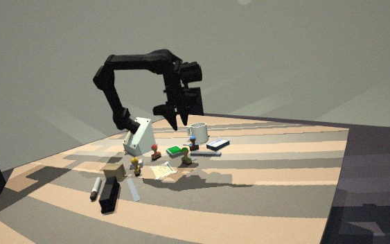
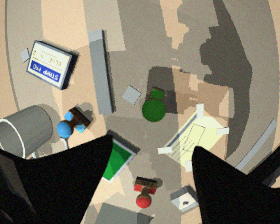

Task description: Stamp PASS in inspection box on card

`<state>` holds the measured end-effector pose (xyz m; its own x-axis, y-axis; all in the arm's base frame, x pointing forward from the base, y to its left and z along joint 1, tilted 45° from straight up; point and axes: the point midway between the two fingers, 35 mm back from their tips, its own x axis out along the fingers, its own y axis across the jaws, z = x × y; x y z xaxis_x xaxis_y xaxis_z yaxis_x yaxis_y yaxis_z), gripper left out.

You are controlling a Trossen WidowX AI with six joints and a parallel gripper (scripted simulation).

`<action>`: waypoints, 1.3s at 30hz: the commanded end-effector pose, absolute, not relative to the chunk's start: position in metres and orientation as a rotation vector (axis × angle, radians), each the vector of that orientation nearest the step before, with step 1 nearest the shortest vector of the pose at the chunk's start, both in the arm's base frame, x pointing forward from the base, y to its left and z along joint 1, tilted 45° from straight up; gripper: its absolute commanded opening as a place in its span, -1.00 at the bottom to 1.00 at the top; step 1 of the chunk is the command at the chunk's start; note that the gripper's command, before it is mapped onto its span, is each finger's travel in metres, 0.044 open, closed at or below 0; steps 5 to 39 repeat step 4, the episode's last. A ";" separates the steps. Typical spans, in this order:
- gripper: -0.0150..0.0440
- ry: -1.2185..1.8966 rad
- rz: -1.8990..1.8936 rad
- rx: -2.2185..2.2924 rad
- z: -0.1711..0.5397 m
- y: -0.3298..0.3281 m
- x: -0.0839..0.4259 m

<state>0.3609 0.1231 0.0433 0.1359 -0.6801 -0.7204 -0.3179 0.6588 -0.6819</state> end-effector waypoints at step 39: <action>0.41 1.461 -0.319 -0.884 0.043 0.123 0.361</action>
